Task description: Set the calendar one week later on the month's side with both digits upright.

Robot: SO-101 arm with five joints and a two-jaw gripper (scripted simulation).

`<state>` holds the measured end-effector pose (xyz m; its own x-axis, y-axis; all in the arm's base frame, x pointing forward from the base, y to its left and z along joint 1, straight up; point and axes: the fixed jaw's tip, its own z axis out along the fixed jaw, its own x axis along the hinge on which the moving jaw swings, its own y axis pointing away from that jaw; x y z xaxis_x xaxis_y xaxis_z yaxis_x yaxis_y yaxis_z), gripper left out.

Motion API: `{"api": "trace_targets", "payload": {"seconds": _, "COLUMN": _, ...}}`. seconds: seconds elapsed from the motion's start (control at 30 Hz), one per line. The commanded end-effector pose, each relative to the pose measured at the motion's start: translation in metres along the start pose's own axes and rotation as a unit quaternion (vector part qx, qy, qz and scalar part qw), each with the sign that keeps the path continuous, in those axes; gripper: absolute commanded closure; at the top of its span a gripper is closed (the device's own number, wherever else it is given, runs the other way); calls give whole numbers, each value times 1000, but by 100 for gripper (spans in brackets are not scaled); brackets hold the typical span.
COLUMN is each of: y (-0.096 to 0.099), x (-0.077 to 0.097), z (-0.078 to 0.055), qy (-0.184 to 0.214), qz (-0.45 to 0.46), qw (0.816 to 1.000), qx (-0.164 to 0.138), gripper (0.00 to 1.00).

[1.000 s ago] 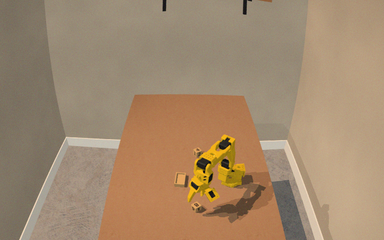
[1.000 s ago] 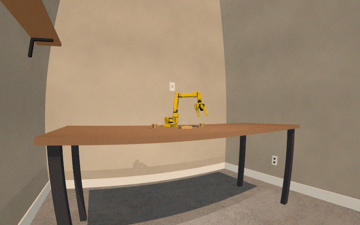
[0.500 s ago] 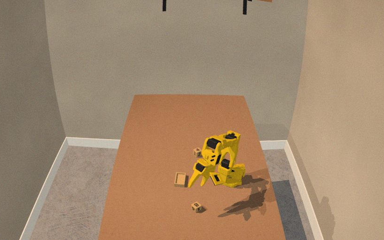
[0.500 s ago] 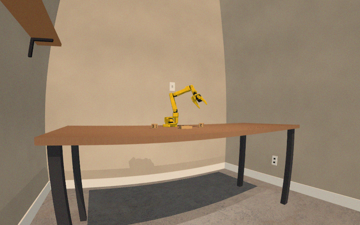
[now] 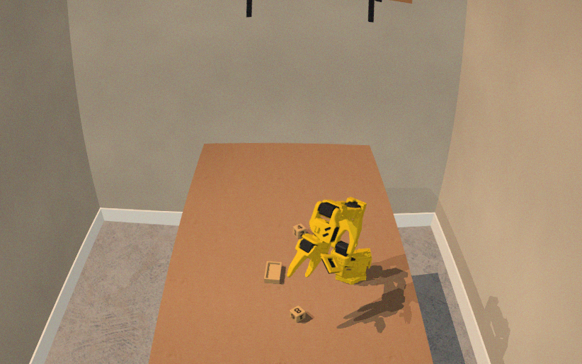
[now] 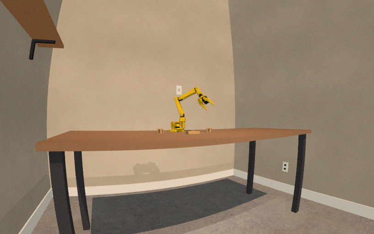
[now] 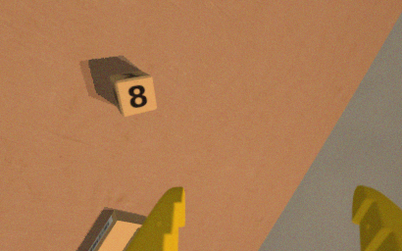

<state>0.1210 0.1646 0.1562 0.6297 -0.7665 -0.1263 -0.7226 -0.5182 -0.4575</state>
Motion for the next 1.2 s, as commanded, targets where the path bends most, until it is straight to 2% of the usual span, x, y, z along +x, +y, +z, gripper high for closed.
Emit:
{"api": "trace_targets", "payload": {"seconds": 0.0, "y": -7, "x": -1, "z": -10, "qy": -8, "qz": -3, "qw": 1000, "qx": 30, "gripper": 65}}
{"api": "trace_targets", "payload": {"seconds": 0.27, "y": -10, "x": 18, "z": -10, "qy": 16, "qz": 34, "qw": 999, "qx": 37, "gripper": 65}}
{"api": "trace_targets", "payload": {"seconds": 0.33, "y": -10, "x": 18, "z": -10, "qy": 16, "qz": 34, "qw": 999, "qx": 37, "gripper": 65}}
{"api": "trace_targets", "payload": {"seconds": 0.47, "y": -13, "x": 37, "z": -11, "qy": 38, "qz": 69, "qw": 996, "qx": 42, "gripper": 65}}
{"api": "trace_targets", "payload": {"seconds": 0.63, "y": -13, "x": 69, "z": -13, "qy": 76, "qz": 129, "qw": 987, "qx": 51, "gripper": 65}}
{"api": "trace_targets", "payload": {"seconds": 0.83, "y": -4, "x": 117, "z": -22, "qy": 134, "qz": 218, "qw": 965, "qx": 63, "gripper": 65}}
{"api": "trace_targets", "payload": {"seconds": 0.9, "y": -4, "x": 117, "z": -22, "qy": 134, "qz": 218, "qw": 965, "qx": 63, "gripper": 65}}
{"api": "trace_targets", "payload": {"seconds": 1.03, "y": 9, "x": 149, "z": -31, "qy": 176, "qz": 284, "qw": 940, "qx": 71, "gripper": 65}}
{"api": "trace_targets", "payload": {"seconds": 1.17, "y": 28, "x": 180, "z": -43, "qy": 218, "qz": 350, "qw": 908, "qx": 77, "gripper": 65}}
